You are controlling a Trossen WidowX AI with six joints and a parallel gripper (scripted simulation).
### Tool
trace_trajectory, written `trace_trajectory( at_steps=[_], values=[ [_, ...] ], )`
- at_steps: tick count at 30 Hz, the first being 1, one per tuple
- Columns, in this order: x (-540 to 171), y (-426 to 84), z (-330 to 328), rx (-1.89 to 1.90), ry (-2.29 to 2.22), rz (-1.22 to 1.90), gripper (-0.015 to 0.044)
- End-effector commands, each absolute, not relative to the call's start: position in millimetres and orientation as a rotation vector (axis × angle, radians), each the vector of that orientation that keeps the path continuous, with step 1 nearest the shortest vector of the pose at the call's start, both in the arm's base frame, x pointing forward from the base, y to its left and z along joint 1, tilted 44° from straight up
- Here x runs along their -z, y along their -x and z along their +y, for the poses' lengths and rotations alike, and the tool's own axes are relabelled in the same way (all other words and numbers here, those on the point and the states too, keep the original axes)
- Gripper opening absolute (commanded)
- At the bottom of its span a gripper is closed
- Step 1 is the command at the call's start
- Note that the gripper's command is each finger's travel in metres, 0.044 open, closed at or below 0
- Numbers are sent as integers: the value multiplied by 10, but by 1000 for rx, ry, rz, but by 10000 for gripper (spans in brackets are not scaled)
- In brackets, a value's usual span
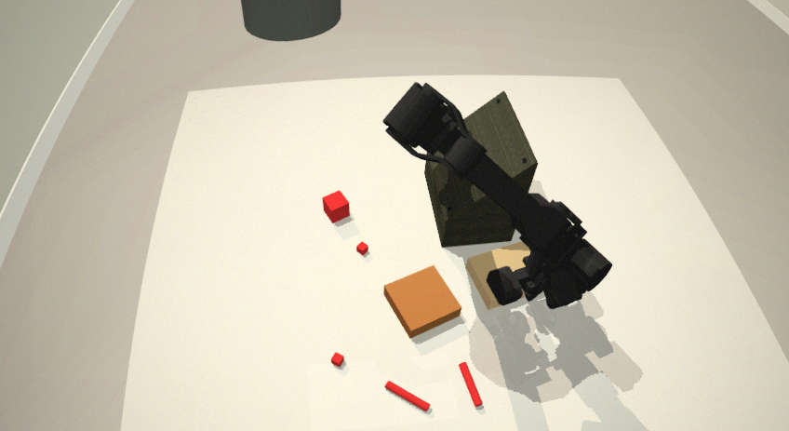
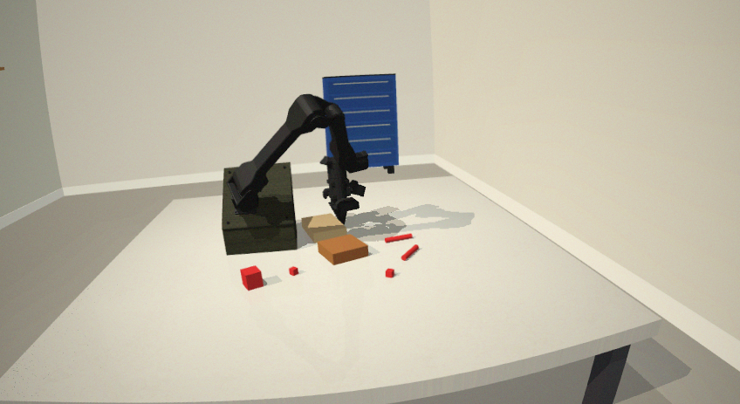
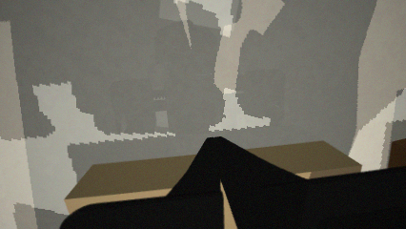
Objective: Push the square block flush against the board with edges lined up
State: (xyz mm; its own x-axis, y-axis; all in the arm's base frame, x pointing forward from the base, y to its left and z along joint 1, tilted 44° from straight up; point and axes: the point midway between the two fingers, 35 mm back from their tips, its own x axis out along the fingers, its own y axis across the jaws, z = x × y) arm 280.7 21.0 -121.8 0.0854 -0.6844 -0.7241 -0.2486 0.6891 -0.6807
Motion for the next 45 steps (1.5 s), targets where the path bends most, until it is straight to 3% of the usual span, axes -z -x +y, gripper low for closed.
trace_trajectory(
  at_steps=[1,45],
  values=[
    [1247,-2682,139,390,821,1530,0],
    [1321,-3223,263,391,819,1527,0]
  ],
)
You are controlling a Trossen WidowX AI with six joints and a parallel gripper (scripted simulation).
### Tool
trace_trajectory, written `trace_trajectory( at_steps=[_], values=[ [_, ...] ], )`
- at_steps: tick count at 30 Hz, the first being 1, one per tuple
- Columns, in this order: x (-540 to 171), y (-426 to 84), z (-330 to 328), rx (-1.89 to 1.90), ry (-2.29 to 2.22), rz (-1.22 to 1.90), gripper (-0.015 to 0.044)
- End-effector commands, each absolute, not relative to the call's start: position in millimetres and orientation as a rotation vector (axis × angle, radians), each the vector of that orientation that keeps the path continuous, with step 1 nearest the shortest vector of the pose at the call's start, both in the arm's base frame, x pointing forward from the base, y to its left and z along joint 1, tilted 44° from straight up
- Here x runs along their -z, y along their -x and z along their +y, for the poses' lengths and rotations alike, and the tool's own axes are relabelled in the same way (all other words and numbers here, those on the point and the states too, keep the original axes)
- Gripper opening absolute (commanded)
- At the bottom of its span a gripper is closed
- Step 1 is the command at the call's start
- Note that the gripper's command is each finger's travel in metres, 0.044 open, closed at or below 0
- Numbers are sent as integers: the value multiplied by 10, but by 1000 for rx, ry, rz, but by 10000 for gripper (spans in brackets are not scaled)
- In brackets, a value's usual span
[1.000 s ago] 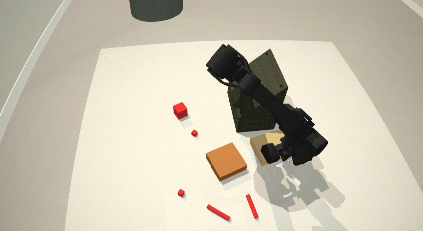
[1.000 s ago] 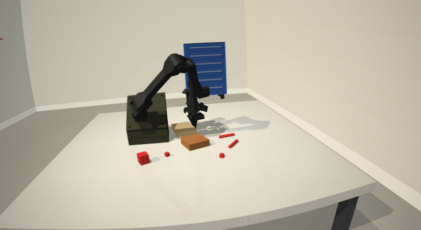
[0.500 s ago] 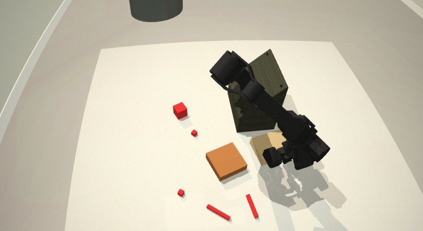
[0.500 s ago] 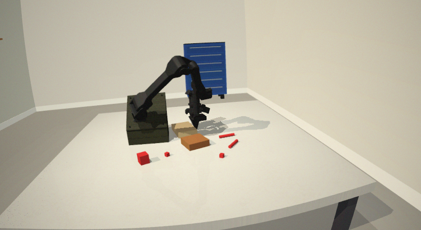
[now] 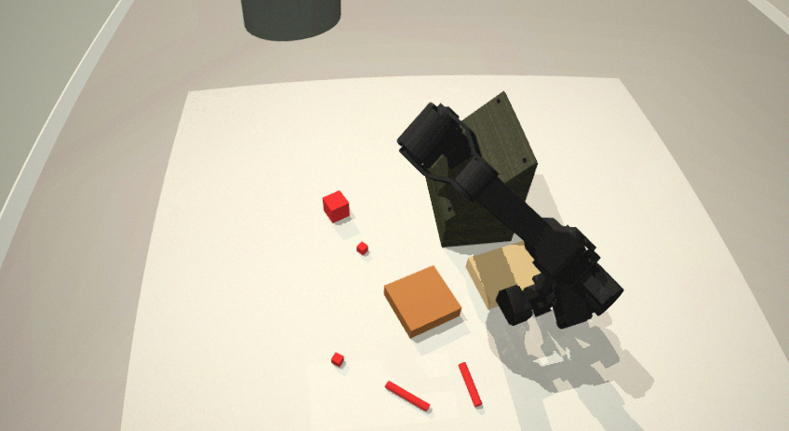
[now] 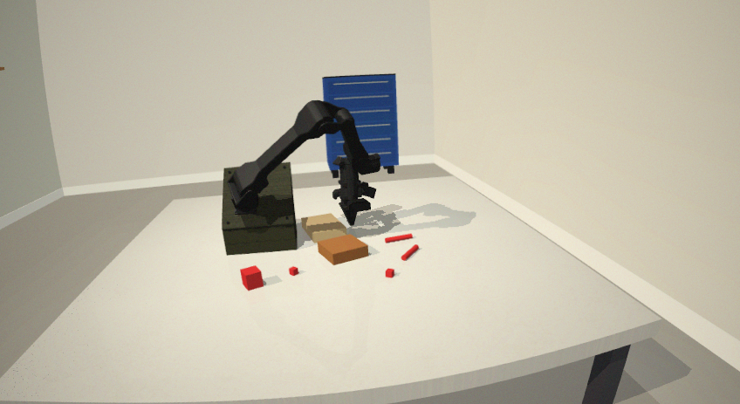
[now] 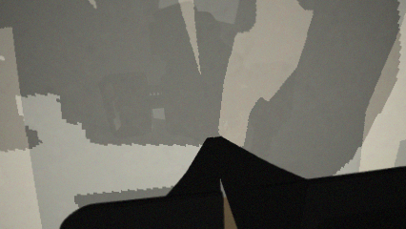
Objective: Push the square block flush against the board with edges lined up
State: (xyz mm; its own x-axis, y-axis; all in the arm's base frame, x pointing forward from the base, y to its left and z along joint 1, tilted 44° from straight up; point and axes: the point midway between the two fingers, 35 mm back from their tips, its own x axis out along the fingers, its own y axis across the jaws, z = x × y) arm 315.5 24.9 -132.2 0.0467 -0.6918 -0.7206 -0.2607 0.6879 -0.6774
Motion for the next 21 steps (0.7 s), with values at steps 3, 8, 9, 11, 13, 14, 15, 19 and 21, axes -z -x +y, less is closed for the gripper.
trace_trajectory(
  at_steps=[3,8,9,11,13,14,15,19,21],
  values=[
    [1324,-3258,269,391,819,1527,0],
    [1022,-3198,569,389,816,1528,0],
    [953,-3187,633,389,817,1528,0],
    [929,-3183,654,389,817,1527,0],
    [929,-3183,654,389,817,1527,0],
    [929,-3183,654,389,817,1527,0],
    [921,-3187,647,392,812,1526,0],
    [759,-3263,508,464,716,1494,0],
    [661,-3302,420,507,659,1473,0]
  ],
)
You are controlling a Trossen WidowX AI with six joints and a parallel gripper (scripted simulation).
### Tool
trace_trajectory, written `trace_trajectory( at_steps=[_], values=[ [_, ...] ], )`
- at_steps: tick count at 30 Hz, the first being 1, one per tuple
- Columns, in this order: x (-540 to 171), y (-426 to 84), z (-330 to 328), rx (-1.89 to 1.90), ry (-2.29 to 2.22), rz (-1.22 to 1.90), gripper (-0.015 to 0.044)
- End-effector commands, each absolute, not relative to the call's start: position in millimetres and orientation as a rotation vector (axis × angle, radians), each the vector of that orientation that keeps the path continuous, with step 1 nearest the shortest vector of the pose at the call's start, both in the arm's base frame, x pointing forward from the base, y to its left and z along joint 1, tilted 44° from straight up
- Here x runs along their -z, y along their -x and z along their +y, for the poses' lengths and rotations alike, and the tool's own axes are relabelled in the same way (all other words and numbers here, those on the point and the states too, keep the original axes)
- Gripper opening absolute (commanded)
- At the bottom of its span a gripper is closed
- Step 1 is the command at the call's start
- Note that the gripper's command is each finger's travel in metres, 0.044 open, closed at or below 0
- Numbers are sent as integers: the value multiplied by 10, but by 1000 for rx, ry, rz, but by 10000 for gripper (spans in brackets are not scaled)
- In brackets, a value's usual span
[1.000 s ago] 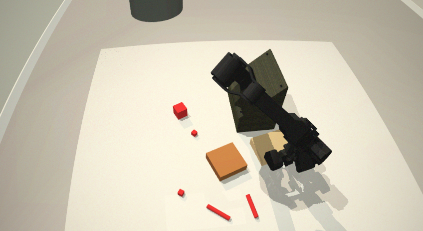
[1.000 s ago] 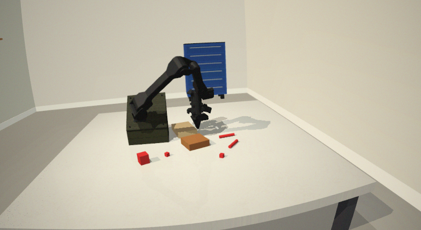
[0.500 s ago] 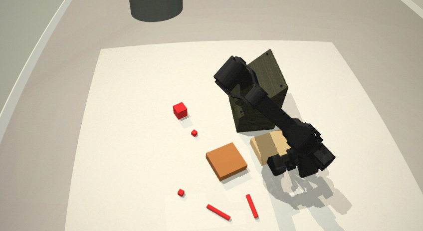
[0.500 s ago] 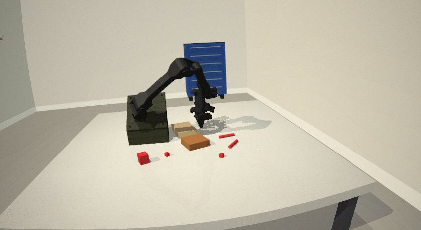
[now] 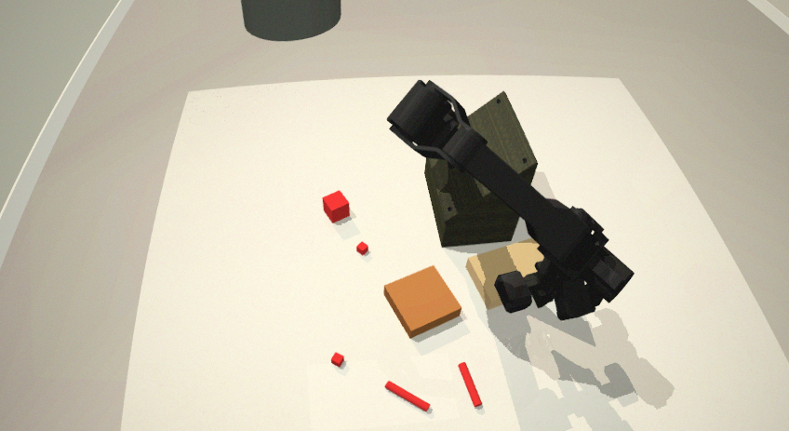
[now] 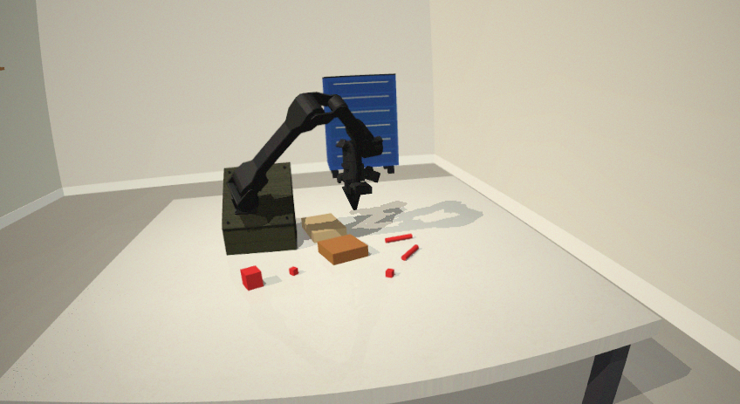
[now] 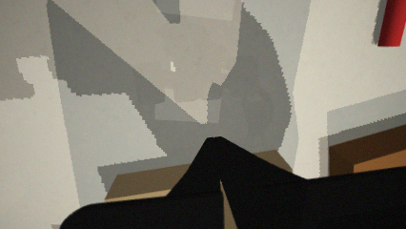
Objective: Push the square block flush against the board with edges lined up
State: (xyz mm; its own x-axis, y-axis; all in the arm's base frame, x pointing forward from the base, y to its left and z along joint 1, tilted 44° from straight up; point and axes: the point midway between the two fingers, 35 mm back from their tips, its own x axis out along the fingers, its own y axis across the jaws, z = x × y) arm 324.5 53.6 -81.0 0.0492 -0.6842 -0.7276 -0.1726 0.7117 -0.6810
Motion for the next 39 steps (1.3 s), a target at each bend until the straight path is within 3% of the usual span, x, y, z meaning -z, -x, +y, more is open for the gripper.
trace_trajectory(
  at_steps=[1,22,39],
  values=[
    [612,-3320,374,528,630,1462,0],
    [-205,-3384,-443,851,197,1244,0],
    [-893,-3094,-1233,1192,-229,940,0]
  ],
)
